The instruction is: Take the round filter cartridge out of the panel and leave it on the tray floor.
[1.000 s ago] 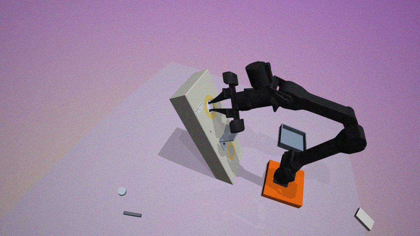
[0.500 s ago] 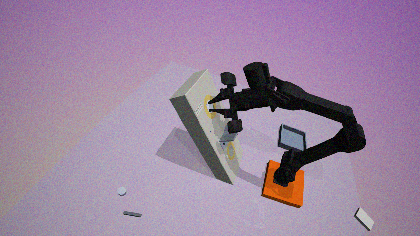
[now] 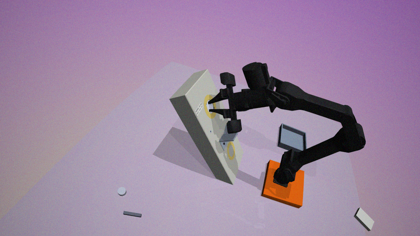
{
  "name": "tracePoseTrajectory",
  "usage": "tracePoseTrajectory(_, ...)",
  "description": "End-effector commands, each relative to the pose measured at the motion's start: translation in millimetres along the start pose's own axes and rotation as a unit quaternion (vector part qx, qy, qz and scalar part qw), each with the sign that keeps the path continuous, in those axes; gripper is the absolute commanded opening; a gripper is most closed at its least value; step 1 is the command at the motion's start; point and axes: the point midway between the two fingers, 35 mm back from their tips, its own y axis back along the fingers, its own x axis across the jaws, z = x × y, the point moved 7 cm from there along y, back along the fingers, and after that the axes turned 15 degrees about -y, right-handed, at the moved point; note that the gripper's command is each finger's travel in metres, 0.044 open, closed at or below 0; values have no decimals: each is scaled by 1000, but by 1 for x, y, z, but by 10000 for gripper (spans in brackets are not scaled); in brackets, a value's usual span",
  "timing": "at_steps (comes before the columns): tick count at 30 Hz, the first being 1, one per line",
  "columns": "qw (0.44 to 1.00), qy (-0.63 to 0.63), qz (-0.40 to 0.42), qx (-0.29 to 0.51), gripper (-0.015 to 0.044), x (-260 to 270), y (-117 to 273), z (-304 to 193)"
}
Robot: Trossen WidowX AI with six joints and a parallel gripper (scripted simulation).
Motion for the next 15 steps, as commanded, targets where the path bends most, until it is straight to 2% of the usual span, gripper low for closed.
tracePoseTrajectory(1, 1000, -3, 1, 0, 96, 0, -4, 0)
tracePoseTrajectory(15, 1000, -3, 1, 0, 96, 0, -7, 0)
